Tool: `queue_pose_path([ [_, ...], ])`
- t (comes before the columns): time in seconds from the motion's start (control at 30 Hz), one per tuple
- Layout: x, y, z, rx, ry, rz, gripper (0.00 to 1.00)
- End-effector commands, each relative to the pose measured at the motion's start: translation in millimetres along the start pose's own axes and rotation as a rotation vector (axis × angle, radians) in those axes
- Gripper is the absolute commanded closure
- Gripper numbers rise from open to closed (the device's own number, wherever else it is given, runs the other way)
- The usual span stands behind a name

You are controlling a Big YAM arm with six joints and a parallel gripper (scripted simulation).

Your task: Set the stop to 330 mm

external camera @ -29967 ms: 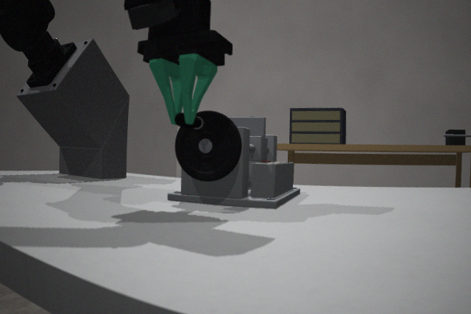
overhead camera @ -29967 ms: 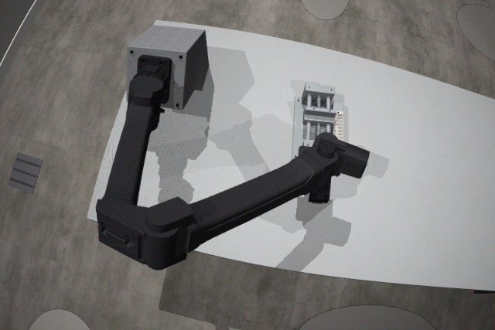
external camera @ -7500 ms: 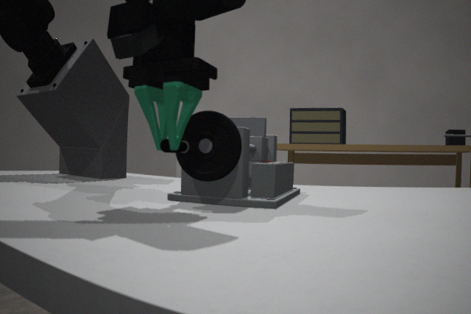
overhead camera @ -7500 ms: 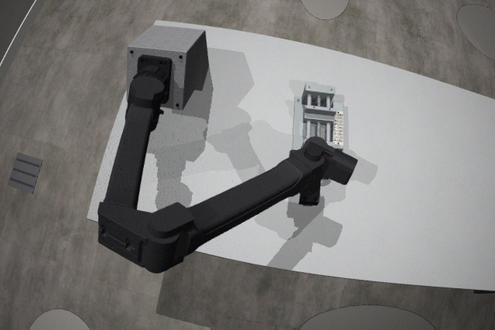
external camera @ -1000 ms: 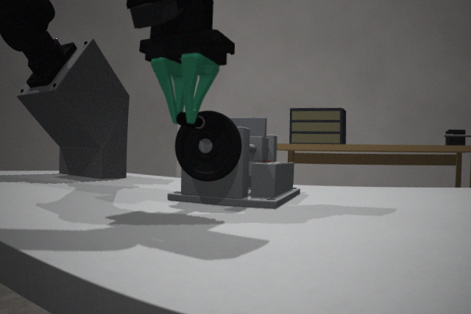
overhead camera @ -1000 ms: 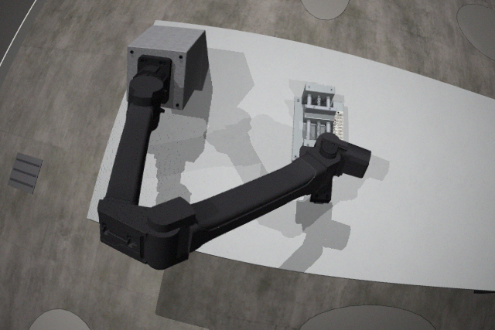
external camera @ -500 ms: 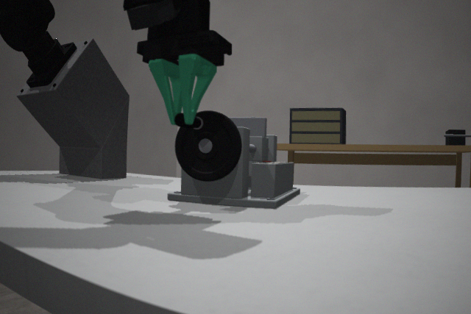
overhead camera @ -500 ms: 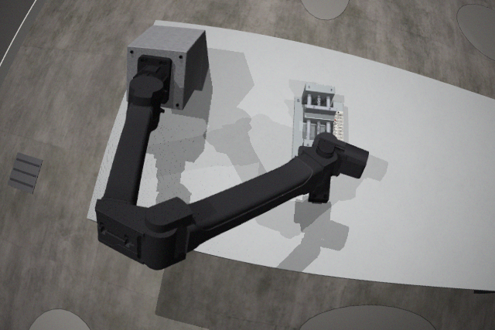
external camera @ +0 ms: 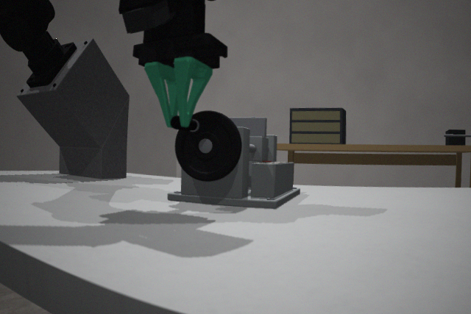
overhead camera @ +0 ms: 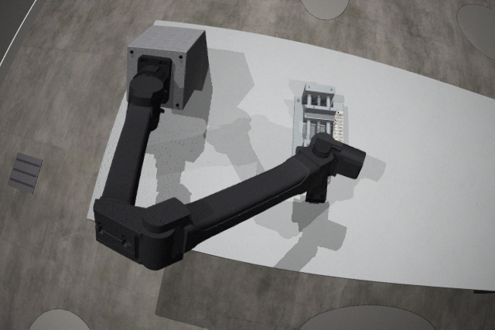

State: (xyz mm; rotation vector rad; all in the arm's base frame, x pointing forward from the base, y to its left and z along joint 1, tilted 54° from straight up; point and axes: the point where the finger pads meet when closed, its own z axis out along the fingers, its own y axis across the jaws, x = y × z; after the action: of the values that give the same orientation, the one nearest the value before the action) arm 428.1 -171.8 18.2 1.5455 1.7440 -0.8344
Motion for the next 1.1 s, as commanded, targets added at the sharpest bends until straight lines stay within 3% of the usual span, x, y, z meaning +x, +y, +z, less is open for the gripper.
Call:
queue_pose_path([
  [0.0, -1, -22, 15.3, 0.037, 0.002, -0.008, 0.94],
  [0.3, 0, -27, 18.2, 0.048, 0.002, -0.017, 0.94],
  [0.6, 4, -28, 37.9, 0.047, 0.005, -0.021, 0.94],
  [0.87, 4, -28, 40.7, 0.047, 0.004, -0.021, 0.94],
  [1.07, -2, -12, 51.7, 0.033, 0.003, -0.003, 0.94],
])
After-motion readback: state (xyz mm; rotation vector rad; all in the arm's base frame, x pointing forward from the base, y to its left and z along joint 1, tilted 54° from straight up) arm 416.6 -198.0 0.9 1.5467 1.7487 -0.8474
